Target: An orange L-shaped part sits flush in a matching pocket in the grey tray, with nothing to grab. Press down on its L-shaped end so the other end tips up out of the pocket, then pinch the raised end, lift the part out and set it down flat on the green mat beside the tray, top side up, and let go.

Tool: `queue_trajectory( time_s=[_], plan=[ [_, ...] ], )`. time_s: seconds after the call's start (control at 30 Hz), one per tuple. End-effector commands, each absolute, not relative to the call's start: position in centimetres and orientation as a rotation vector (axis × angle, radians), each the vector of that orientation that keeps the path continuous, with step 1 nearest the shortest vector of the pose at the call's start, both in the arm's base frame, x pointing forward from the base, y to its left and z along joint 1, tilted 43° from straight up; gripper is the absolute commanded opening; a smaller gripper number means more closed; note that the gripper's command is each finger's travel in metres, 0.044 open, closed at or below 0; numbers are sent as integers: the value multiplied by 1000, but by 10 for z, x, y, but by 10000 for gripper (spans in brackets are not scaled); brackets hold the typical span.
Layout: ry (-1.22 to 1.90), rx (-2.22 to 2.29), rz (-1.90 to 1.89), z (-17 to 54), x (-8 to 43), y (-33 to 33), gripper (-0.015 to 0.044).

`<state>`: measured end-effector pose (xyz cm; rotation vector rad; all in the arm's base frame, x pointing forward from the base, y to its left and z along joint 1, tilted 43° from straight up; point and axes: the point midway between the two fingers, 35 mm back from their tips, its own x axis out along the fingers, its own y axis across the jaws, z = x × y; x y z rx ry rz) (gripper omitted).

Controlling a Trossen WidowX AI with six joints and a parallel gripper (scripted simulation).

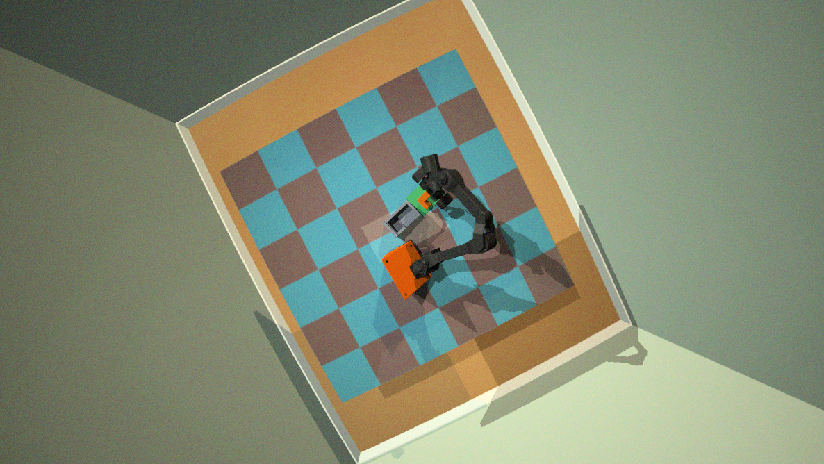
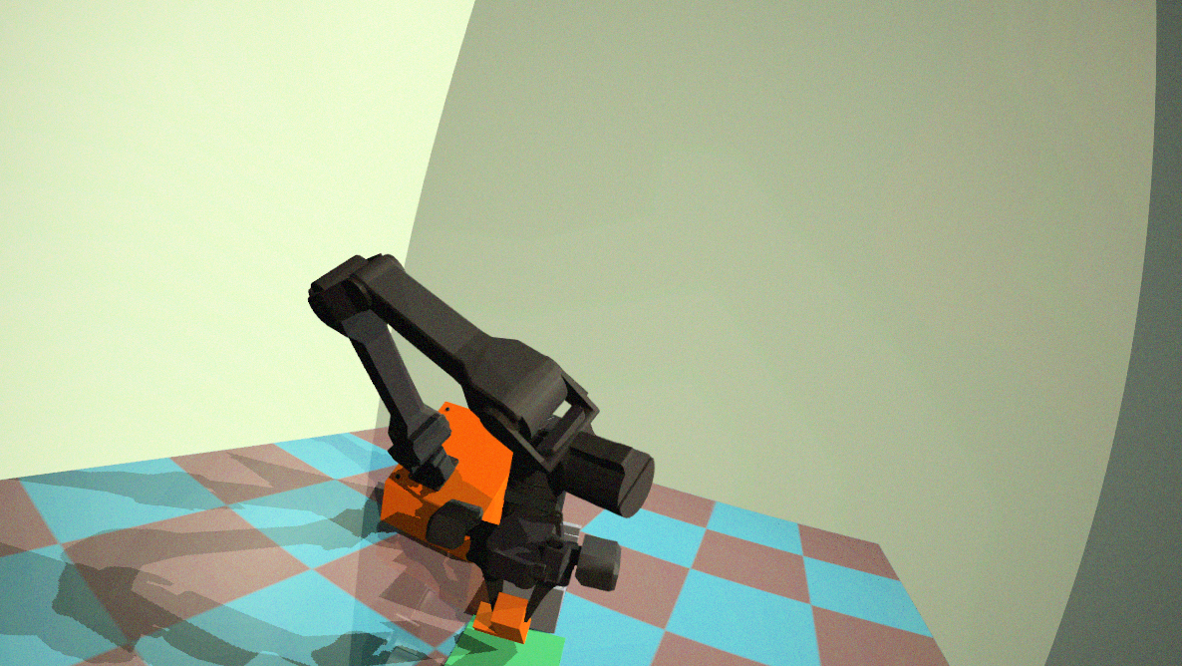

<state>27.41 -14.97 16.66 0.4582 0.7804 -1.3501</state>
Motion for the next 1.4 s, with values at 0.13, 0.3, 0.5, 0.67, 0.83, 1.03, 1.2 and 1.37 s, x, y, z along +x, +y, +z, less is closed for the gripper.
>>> queue_trajectory(
  time_s=[0.13, 0.3, 0.5, 0.67, 0.83, 1.03, 1.2, 1.37],
  plan=[
    [787, 458, -1345, 157, 274, -156, 0],
    [787, 458, -1345, 157, 274, -156, 0],
    [787, 458, -1345, 157, 274, -156, 0],
    [783, 456, -1351, 158, 273, -157, 105],
    [783, 456, -1351, 158, 273, -157, 236],
    [789, 462, -1347, 180, 276, -135, 394],
    [792, 460, -1344, 219, 272, -97, 400],
    [792, 460, -1344, 221, 272, -96, 400]
  ],
)
